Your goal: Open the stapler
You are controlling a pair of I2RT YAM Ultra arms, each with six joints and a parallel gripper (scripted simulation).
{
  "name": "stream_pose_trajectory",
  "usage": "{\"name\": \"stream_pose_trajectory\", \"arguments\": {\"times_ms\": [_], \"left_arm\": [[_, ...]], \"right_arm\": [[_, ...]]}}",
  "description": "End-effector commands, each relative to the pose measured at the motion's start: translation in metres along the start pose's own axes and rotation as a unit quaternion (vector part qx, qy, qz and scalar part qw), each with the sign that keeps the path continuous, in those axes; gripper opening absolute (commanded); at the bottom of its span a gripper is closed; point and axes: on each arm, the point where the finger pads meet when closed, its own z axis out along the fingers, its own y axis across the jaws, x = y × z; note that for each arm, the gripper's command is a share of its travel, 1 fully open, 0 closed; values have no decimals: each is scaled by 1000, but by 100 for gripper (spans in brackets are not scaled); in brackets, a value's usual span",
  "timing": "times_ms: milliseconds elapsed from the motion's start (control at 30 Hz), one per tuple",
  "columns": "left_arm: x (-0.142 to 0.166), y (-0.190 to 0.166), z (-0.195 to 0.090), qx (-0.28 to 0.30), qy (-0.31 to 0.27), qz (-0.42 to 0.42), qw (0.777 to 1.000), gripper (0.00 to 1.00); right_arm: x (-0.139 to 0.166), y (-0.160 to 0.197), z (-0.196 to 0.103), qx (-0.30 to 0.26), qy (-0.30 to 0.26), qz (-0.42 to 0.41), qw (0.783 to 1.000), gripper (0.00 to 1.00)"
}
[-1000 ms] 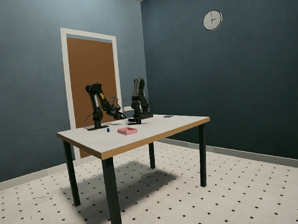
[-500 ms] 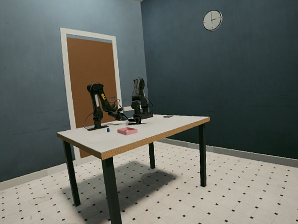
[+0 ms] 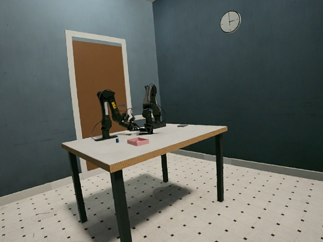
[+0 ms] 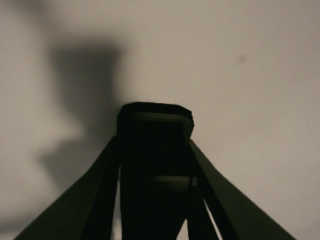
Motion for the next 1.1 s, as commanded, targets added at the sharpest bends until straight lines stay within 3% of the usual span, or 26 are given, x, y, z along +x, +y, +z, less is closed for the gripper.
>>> {"name": "stream_pose_trajectory", "arguments": {"times_ms": [0,533,567,1067], "left_arm": [[-2,-1,-4,5,-3,-3,1000,33],[-2,-1,-4,5,-3,-3,1000,33],[-2,-1,-4,5,-3,-3,1000,33],[-2,-1,-4,5,-3,-3,1000,33]], "right_arm": [[-1,2,3,-11,-5,-1,1000,50],[-4,5,20,-13,-9,4,1000,50],[-4,6,19,-14,-9,3,1000,42],[-3,4,19,-10,-8,3,1000,24]]}}
